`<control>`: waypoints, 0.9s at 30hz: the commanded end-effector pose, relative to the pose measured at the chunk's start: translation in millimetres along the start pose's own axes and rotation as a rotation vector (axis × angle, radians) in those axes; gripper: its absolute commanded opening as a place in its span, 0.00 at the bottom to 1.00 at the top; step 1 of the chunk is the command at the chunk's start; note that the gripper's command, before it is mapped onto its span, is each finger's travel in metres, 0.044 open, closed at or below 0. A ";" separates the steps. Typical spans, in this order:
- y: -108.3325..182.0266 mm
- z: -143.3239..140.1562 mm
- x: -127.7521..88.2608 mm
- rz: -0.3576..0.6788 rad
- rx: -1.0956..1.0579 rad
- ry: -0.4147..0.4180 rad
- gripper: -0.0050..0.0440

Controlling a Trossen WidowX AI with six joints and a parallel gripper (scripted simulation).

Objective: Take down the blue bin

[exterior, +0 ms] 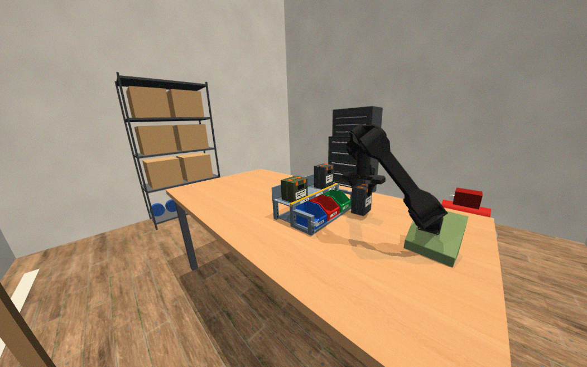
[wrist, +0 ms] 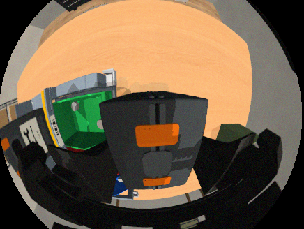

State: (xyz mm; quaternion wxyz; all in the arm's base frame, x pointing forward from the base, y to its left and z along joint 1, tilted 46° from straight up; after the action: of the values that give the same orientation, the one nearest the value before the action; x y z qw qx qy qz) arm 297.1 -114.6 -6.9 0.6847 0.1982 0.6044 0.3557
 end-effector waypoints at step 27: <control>0.4 3.2 -14.3 -0.033 -0.008 -0.031 0.10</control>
State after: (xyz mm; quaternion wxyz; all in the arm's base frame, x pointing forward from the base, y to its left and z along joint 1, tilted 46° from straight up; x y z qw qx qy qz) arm 297.4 -114.0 -6.9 0.6844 0.1976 0.6046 0.3564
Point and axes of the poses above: the point midway between the two fingers, 35 mm back from their tips, its own x axis out along the fingers, its own z axis across the jaws, y = z × x, the point moved 2 cm from there along -x, back along the fingers, and after that the axes turned 11 degrees about -x, right-handed, at the moved point
